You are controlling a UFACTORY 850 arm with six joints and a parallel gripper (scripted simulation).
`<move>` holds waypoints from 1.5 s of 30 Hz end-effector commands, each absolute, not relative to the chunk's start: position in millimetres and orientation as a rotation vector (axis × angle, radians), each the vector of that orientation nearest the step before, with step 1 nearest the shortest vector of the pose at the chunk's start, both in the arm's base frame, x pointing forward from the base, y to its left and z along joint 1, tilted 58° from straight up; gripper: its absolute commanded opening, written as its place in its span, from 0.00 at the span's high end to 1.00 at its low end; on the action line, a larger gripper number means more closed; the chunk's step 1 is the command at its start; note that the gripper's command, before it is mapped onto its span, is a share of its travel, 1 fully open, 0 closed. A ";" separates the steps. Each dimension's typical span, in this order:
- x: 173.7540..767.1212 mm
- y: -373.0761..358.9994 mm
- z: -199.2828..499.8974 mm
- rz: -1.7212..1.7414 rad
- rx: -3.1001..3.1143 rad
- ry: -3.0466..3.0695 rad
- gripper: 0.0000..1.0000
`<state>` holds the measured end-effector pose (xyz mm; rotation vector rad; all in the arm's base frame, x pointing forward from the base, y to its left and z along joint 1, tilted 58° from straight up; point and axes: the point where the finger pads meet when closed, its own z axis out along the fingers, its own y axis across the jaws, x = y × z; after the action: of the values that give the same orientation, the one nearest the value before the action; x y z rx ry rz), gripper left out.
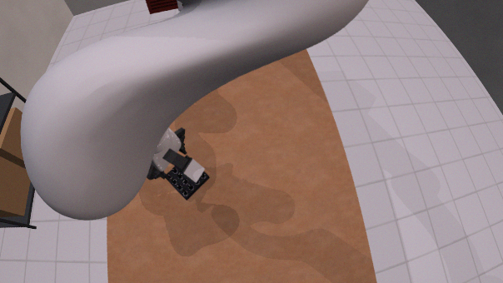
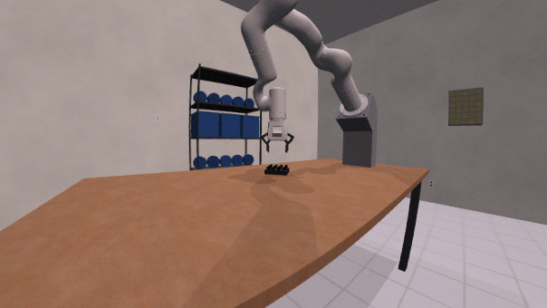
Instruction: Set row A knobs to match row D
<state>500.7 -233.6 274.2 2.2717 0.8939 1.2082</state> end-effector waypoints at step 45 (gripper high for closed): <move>504.1 -272.7 274.6 0.581 1.208 1.827 0.00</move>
<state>504.0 -268.4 274.4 1.3369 1.7682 0.6593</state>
